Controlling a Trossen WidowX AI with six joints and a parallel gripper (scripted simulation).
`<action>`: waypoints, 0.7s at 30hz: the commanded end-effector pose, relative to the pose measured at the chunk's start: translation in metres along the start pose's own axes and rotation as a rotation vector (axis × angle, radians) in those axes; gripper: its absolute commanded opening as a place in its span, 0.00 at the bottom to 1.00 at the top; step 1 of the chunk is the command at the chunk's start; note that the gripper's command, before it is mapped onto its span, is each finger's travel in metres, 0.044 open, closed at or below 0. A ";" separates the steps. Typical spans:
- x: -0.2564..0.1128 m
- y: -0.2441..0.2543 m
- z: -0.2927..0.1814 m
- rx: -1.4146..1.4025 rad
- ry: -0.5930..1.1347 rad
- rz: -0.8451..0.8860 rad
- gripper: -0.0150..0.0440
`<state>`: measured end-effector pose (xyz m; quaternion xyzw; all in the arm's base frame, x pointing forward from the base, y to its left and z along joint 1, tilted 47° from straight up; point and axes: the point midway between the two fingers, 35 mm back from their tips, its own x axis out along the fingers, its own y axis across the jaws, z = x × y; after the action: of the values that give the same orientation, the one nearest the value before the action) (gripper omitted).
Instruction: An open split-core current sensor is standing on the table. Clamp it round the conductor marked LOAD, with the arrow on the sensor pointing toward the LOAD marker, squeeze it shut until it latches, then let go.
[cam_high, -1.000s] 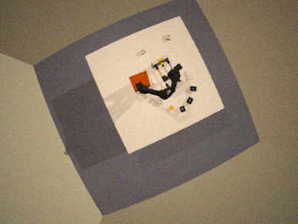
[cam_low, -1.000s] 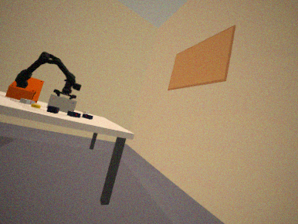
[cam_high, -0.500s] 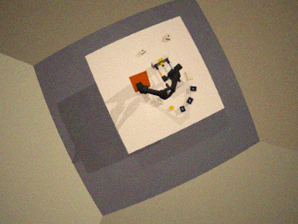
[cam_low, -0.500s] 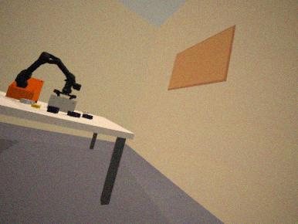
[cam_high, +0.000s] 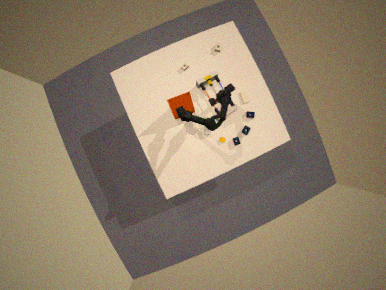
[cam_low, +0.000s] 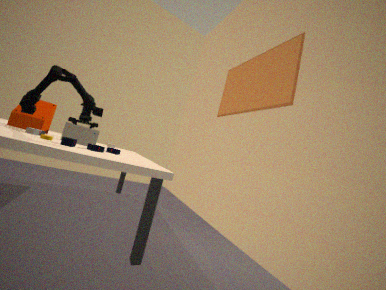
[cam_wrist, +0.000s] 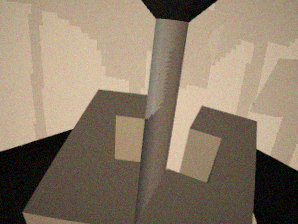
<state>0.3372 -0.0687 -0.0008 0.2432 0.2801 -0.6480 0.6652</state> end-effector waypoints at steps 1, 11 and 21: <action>-0.002 0.004 0.002 0.009 -0.003 0.108 0.25; -0.003 0.004 0.004 0.010 -0.009 0.183 0.25; -0.003 0.004 0.004 0.010 -0.009 0.183 0.25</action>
<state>0.3371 -0.0691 -0.0013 0.2630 0.2610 -0.5895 0.7178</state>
